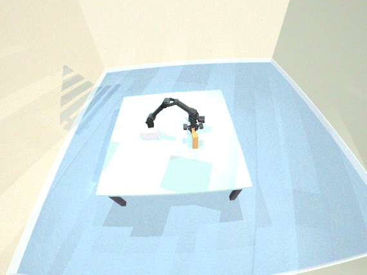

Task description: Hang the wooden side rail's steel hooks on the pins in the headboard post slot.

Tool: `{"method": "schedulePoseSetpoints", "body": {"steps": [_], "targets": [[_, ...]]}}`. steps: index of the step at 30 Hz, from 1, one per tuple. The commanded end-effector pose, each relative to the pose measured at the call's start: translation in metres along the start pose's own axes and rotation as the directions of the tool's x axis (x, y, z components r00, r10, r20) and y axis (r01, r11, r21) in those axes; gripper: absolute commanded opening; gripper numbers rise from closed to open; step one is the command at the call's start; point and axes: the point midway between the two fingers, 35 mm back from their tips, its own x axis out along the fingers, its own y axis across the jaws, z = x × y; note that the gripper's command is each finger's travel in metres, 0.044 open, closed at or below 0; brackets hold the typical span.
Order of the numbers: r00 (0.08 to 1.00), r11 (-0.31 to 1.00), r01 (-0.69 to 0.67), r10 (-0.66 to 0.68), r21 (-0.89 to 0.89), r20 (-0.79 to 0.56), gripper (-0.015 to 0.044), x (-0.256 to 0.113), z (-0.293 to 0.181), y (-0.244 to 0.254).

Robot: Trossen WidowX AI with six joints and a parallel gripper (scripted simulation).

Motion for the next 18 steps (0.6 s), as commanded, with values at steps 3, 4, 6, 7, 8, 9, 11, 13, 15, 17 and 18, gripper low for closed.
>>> {"method": "schedulePoseSetpoints", "body": {"steps": [3,4,6,7,8,9,11,13,15,17,18], "targets": [[1.0,1.0,0.024,-0.024,-0.007,0.0,0.0,-0.0106,-0.0003,-0.0049],[1.0,1.0,0.024,-0.024,-0.007,0.0,0.0,-0.0108,-0.0003,-0.0049],[1.0,1.0,0.024,-0.024,-0.007,0.0,0.0,-0.0111,-0.0003,-0.0049],[1.0,1.0,0.024,-0.024,-0.007,0.0,0.0,-0.0113,-0.0003,-0.0048],[1.0,1.0,0.024,-0.024,-0.007,0.0,0.0,-0.0115,-0.0003,-0.0048],[1.0,1.0,0.024,-0.024,-0.007,0.0,0.0,-0.0116,-0.0003,-0.0048],[1.0,1.0,0.024,-0.024,-0.007,0.0,0.0,-0.012,-0.0003,-0.0048],[1.0,1.0,0.024,-0.024,-0.007,0.0,0.0,-0.0123,-0.0003,-0.0048],[1.0,1.0,0.024,-0.024,-0.007,0.0,0.0,-0.0126,-0.0003,-0.0048],[1.0,1.0,0.024,-0.024,-0.007,0.0,0.0,-0.013,-0.0003,-0.0048],[1.0,1.0,0.024,-0.024,-0.007,0.0,0.0,-0.0131,-0.0003,-0.0048]]}}
